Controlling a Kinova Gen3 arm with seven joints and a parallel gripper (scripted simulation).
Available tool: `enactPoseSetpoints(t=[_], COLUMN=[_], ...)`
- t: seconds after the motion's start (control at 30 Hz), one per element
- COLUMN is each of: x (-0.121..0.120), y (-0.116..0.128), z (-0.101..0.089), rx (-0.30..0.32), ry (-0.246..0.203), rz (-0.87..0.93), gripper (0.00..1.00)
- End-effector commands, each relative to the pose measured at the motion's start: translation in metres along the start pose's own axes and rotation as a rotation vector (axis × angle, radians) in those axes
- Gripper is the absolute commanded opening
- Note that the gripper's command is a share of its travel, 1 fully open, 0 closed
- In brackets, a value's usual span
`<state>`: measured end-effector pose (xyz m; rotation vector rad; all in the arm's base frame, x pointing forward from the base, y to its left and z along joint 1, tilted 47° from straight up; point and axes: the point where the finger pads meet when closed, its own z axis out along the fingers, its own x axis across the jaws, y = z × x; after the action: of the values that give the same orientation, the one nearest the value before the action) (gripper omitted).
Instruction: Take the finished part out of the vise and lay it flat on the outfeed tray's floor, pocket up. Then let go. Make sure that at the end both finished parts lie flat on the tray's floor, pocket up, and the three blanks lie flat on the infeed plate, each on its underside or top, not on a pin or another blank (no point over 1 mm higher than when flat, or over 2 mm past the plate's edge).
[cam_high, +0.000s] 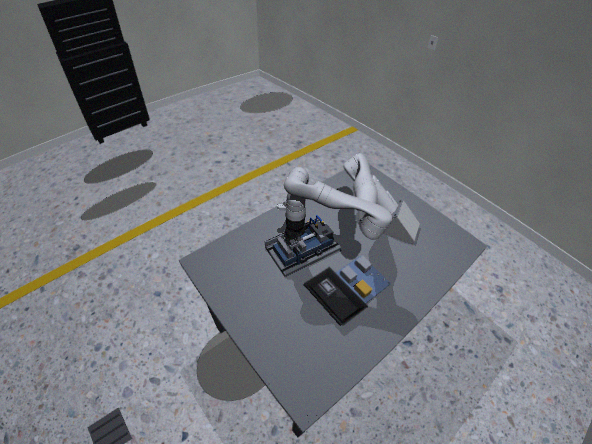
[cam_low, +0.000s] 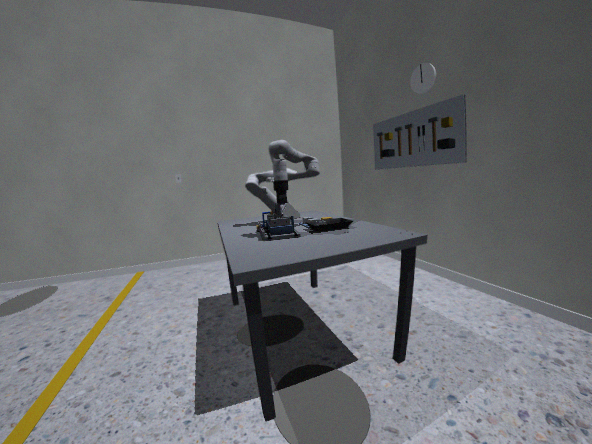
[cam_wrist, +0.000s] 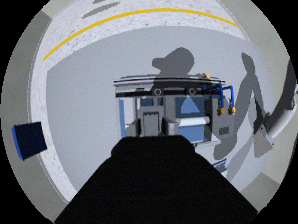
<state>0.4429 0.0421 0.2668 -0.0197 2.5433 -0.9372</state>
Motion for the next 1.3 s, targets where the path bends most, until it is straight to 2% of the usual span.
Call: enactPoseSetpoints(t=[0.0, 0.5, 1.27], x=[0.0, 0.0, 0.0], y=[0.0, 0.0, 0.0], z=[-0.001, -0.006, -0.041], rx=[-0.001, -0.001, -0.001], ry=[-0.002, -0.002, -0.002], rz=[0.0, 0.0, 0.0], gripper=[0.0, 0.0, 0.0])
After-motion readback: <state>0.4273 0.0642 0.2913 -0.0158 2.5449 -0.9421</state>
